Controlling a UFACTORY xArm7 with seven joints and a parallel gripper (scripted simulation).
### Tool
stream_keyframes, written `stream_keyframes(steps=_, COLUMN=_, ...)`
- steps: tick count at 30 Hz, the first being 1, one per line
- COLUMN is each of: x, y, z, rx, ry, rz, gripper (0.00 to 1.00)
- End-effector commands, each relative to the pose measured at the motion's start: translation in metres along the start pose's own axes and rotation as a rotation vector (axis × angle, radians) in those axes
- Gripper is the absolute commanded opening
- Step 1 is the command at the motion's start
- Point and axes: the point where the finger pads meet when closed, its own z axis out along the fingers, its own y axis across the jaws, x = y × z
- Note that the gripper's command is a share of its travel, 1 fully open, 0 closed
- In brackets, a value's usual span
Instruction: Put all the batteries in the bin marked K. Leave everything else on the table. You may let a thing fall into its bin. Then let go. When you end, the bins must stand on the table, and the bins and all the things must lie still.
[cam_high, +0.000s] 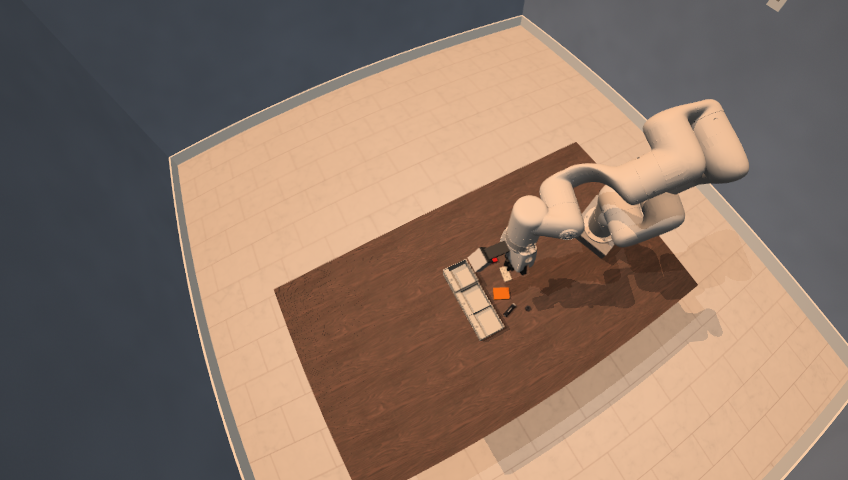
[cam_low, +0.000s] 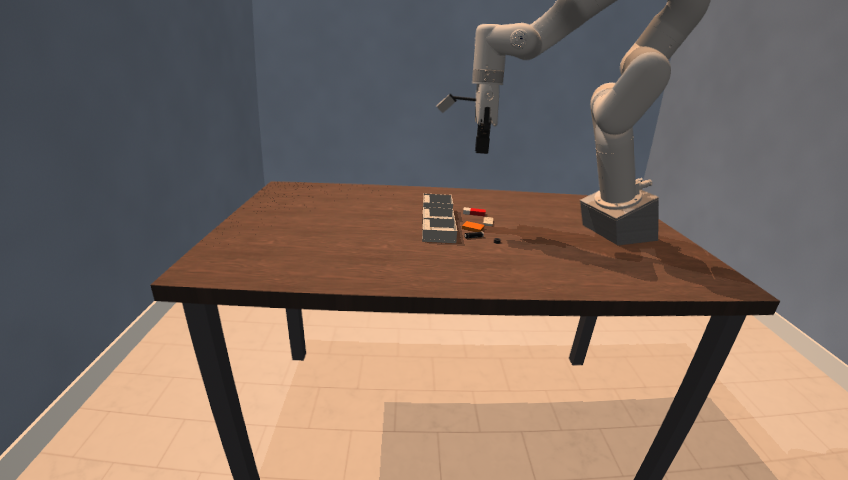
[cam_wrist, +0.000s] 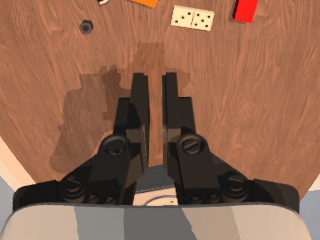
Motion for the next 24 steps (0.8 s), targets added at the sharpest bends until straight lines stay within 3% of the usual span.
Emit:
stream_keyframes(steps=1, x=-0.016, y=-0.009, z=0.004, rx=-0.019, ry=0.013, rz=-0.073, gripper=0.07)
stream_keyframes(steps=14, x=-0.016, y=-0.009, z=0.004, rx=-0.019, ry=0.013, rz=-0.073, gripper=0.07)
stream_keyframes(steps=24, x=0.034, y=0.033, z=0.057, rx=-0.019, ry=0.014, rz=-0.057, gripper=0.07)
